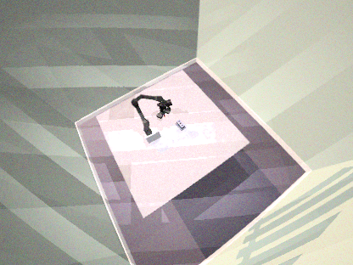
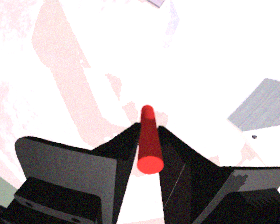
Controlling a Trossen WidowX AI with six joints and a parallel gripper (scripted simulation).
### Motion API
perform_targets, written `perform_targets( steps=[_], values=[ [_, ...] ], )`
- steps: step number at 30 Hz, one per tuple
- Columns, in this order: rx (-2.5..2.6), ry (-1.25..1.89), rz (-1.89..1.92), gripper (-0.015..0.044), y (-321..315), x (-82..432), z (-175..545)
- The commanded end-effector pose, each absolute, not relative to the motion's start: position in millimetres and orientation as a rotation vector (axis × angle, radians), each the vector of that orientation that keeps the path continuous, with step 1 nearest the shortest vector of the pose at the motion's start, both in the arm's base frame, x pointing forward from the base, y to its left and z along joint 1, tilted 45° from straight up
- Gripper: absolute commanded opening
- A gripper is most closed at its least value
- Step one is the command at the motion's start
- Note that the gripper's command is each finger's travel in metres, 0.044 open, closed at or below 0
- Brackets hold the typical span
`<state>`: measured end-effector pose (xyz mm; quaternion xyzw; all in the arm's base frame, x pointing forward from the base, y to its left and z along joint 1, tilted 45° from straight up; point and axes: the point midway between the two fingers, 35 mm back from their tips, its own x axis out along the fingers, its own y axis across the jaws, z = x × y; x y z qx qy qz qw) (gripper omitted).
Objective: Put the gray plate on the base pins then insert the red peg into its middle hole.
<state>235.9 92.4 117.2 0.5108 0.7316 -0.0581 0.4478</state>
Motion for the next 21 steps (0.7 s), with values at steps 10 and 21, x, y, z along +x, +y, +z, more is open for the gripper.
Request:
perform_targets(
  steps=[10, 21],
  values=[
    [1.255, 1.800, -0.144, 0.0000, 76, 268, 105],
    [1.248, 1.798, -0.143, 0.0000, 60, 292, 90]
  ],
)
